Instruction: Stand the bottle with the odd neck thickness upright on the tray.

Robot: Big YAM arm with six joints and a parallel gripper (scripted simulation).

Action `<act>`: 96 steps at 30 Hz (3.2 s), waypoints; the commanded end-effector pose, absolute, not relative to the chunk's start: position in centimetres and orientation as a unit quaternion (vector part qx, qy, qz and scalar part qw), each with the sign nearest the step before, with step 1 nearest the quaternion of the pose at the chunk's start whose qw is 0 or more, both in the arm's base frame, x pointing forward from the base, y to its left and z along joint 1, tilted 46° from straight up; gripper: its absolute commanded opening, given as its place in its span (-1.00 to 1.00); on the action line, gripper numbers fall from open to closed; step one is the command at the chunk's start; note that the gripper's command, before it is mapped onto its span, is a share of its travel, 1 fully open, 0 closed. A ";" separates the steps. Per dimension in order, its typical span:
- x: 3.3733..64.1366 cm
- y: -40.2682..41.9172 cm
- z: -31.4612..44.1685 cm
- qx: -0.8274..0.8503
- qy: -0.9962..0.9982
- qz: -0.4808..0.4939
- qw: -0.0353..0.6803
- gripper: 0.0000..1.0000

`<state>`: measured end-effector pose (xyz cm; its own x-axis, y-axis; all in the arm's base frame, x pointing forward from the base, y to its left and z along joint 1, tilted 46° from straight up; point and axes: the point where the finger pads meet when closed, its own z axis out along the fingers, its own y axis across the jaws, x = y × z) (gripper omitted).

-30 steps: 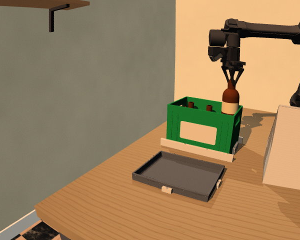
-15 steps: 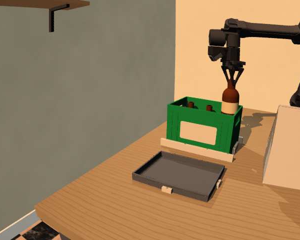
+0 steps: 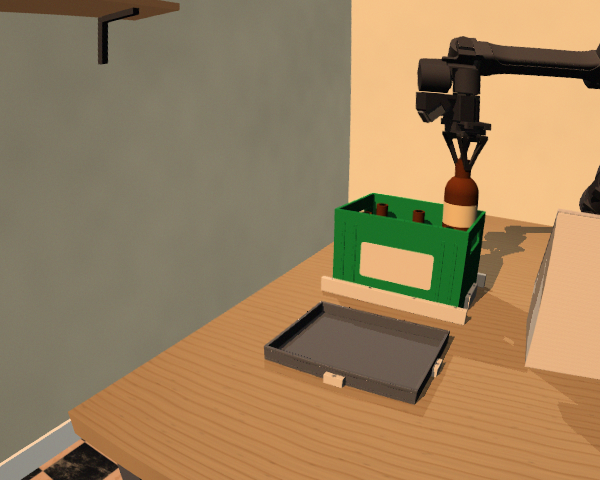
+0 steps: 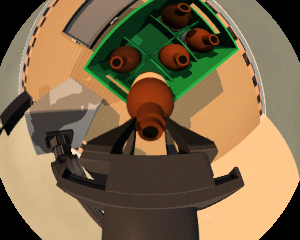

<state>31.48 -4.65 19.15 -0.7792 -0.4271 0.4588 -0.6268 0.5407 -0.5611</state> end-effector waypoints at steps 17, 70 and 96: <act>33.0 -3.3 20.5 0.306 -0.869 0.372 0.113 -1.00; 32.8 -0.4 22.9 0.306 -0.869 0.371 0.115 -1.00; 32.8 -0.4 22.9 0.307 -0.869 0.371 0.115 -1.00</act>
